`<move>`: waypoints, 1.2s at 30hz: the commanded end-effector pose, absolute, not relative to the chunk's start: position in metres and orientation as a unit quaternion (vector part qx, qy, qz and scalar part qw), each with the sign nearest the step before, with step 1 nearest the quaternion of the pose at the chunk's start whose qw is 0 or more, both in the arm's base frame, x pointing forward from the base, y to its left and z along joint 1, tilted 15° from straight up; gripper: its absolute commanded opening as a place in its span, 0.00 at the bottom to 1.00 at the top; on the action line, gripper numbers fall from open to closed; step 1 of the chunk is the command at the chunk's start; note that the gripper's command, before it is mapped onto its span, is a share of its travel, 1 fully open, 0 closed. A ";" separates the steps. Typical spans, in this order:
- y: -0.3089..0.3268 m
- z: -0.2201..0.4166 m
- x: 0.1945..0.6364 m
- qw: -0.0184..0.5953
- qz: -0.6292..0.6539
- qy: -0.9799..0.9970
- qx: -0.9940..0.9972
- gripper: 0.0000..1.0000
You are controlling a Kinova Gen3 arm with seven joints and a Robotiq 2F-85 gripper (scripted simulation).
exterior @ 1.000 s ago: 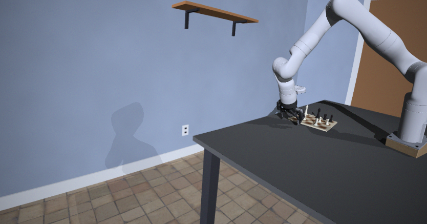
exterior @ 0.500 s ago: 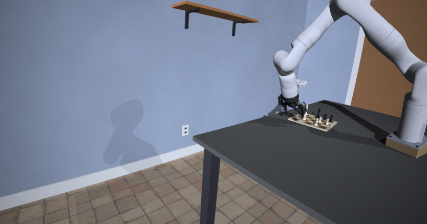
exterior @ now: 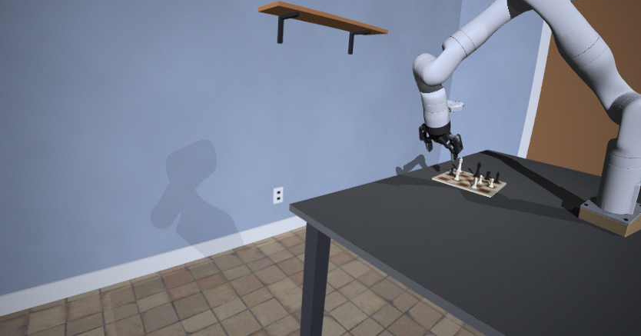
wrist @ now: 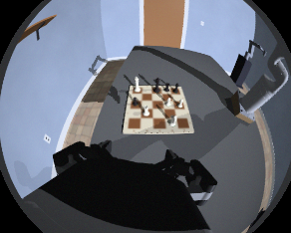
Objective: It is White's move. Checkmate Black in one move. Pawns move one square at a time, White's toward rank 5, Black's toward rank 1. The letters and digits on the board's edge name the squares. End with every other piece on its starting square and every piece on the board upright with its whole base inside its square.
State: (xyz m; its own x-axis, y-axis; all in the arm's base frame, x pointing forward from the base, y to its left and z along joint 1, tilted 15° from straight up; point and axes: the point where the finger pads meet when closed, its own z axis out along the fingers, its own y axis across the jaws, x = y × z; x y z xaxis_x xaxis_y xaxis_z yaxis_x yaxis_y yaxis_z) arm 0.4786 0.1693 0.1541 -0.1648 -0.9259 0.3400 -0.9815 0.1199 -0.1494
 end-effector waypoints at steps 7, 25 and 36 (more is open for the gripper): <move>0.164 0.152 0.478 0.081 0.160 -0.747 0.640 1.00; 0.077 0.136 0.468 0.015 -0.011 -0.810 0.586 1.00; 0.056 0.138 0.468 -0.016 -0.041 -0.824 0.565 1.00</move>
State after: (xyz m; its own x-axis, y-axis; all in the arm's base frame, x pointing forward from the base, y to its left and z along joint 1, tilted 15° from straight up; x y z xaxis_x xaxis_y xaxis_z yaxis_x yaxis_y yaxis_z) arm 0.4668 0.0621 0.1359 -0.3512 -0.9337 -0.0703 -0.9360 0.3480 0.0533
